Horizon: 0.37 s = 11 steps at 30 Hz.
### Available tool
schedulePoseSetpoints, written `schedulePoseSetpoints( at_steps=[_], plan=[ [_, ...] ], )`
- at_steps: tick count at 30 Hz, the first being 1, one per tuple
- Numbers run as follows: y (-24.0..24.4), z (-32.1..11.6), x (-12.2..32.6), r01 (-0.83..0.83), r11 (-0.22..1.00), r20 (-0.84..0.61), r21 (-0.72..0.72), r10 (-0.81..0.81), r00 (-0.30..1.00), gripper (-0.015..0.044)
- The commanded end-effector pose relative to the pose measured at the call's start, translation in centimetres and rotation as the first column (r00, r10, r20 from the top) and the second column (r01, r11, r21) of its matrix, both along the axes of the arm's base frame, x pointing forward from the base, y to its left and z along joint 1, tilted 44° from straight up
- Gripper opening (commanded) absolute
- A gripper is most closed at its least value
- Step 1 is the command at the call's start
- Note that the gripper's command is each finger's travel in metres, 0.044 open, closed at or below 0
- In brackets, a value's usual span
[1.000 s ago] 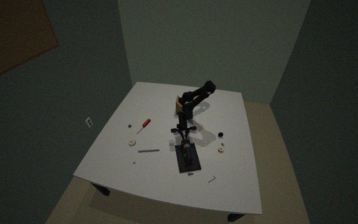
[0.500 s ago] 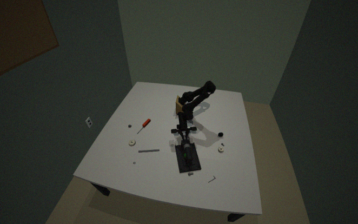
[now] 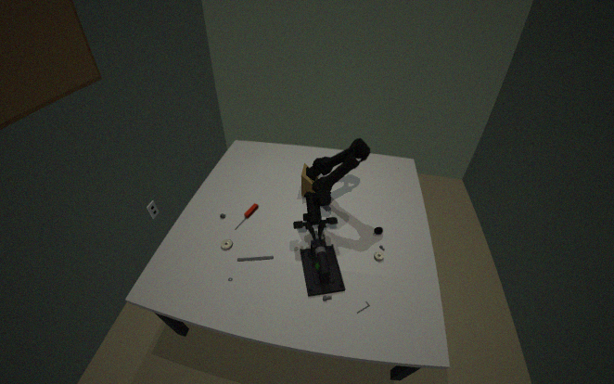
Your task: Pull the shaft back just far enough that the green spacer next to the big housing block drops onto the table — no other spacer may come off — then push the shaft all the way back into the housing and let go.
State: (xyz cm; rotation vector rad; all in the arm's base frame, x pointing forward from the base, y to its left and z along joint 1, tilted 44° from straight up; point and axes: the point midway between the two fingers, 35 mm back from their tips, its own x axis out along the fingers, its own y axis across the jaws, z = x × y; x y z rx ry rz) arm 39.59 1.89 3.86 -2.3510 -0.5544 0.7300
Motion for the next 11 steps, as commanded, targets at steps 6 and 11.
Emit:
schedulePoseSetpoints(
  at_steps=[6, 11],
  plan=[
    [0.00, 0.00, 0.01, 0.001, 1.000, 0.000, -0.001, -0.001, 1.000, 0.0263],
    [-0.71, 0.43, -0.78, 0.001, 1.000, -0.001, -0.003, -0.001, 1.000, 0.0394]
  ],
)
